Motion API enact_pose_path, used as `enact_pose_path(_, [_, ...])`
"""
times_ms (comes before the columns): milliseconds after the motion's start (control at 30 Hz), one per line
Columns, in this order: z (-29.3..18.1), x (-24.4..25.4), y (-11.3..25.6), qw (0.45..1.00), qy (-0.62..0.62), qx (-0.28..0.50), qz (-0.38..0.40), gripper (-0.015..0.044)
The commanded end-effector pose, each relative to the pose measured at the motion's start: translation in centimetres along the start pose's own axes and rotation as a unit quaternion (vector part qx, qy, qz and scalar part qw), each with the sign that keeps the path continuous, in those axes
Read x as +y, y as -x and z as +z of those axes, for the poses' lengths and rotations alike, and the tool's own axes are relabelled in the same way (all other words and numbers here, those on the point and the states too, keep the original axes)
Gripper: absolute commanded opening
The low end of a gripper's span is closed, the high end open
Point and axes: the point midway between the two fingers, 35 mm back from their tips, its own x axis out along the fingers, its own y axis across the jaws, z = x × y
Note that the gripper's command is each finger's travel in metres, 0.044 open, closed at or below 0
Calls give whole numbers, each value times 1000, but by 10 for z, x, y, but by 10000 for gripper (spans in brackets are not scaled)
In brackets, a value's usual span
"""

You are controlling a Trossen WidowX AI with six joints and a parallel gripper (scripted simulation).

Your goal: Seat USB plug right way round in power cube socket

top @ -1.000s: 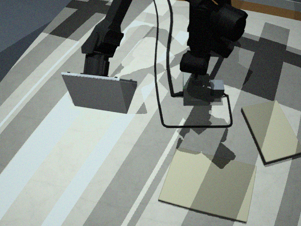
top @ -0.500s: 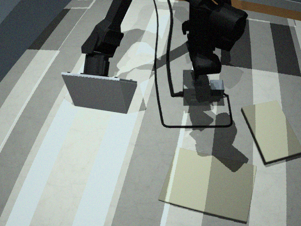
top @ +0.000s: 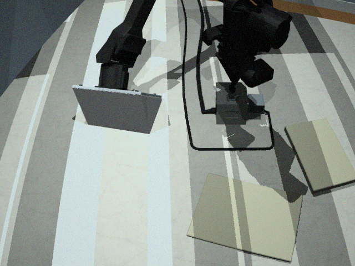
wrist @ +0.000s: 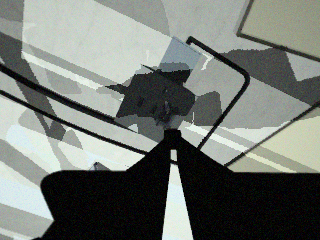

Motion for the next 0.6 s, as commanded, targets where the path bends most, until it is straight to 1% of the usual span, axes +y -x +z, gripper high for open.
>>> enact_pose_path(0, [0,0,0,999,46,0,0,0])
enact_pose_path(267, [0,0,0,989,150,0,0,0])
enact_pose_path(567, [0,0,0,964,265,0,0,0])
